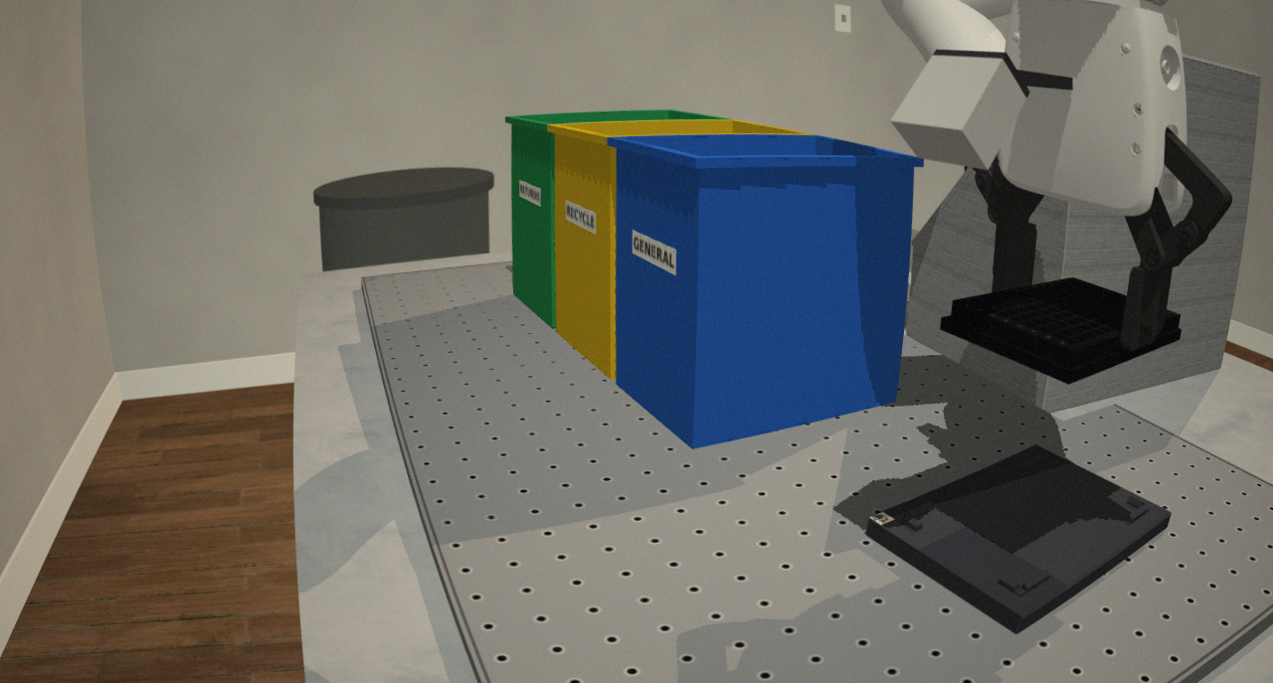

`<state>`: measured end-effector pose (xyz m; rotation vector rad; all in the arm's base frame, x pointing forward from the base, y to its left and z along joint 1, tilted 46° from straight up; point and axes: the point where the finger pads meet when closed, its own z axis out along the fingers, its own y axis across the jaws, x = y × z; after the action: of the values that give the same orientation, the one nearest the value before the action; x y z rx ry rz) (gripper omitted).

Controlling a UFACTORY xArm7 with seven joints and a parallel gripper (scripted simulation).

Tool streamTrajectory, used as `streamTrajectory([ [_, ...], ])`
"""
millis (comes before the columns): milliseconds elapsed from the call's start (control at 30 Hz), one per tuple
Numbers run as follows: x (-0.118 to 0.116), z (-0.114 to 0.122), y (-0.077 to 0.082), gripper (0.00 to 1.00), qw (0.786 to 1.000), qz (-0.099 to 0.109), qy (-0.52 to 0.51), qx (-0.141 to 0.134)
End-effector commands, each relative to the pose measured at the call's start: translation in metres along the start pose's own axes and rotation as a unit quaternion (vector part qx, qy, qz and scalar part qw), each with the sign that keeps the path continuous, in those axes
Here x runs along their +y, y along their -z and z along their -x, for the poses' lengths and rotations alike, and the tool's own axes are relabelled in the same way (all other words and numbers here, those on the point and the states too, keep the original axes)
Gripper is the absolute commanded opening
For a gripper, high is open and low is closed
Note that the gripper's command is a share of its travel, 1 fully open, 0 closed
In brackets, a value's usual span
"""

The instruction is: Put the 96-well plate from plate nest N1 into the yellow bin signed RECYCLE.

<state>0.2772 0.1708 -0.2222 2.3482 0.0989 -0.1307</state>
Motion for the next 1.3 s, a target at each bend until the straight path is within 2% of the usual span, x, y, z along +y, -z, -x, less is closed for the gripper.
streamTrajectory([
  [0, -0.001, -0.001, 0.006, 0.00, 1.000, -0.002, 0.000, 0.001],
  [1267, -0.001, -0.001, 0.063, 0.00, 1.000, -0.002, 0.000, 0.001],
])
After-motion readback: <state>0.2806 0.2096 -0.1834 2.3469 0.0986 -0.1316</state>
